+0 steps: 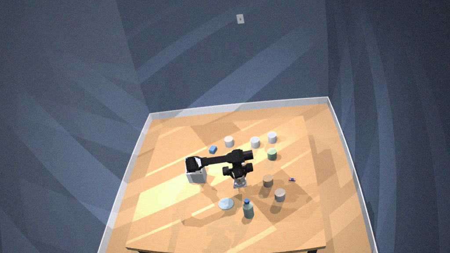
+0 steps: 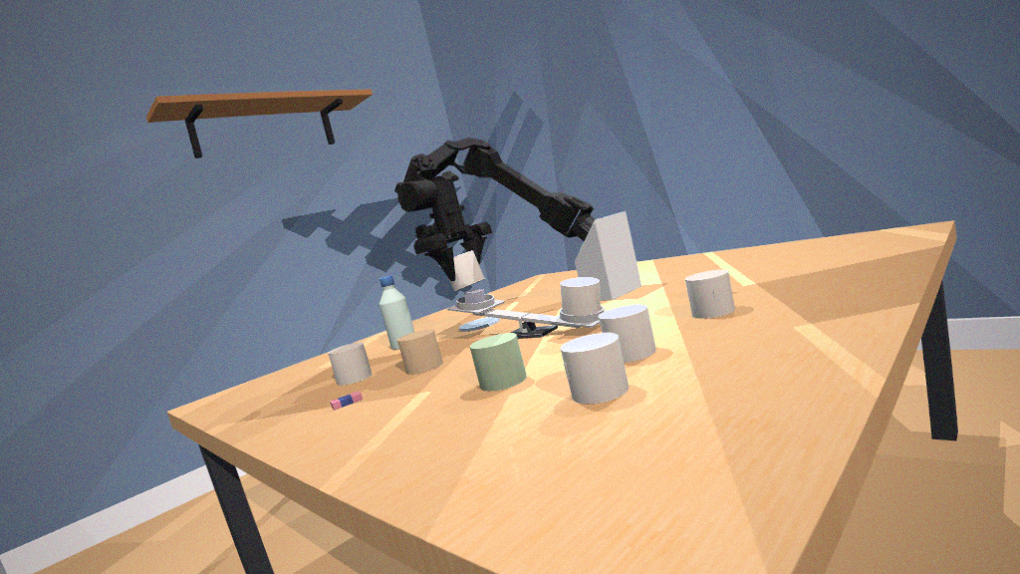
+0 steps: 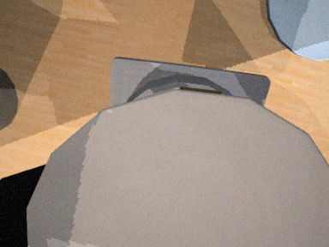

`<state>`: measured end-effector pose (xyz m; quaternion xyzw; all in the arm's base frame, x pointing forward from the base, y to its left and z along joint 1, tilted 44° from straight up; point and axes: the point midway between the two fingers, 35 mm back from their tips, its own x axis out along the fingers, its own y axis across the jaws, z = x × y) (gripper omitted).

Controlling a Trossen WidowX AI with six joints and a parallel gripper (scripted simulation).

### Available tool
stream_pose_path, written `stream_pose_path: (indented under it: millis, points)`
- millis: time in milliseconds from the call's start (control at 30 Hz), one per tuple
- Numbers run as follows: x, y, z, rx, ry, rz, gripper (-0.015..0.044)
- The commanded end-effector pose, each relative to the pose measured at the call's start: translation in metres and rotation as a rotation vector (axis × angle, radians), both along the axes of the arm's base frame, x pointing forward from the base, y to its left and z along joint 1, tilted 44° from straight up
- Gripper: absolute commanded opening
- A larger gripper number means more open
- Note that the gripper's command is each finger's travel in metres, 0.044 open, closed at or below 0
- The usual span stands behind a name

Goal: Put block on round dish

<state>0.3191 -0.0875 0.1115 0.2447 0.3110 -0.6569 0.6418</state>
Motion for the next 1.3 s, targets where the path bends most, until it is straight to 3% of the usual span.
stream_pose_path:
  millis: [0,1267]
  points:
    - [0.003,0.006,0.007,-0.001,-0.015,0.005,0.0]
    - [-0.003,0.023,0.027,-0.011,0.0,0.001,0.0]
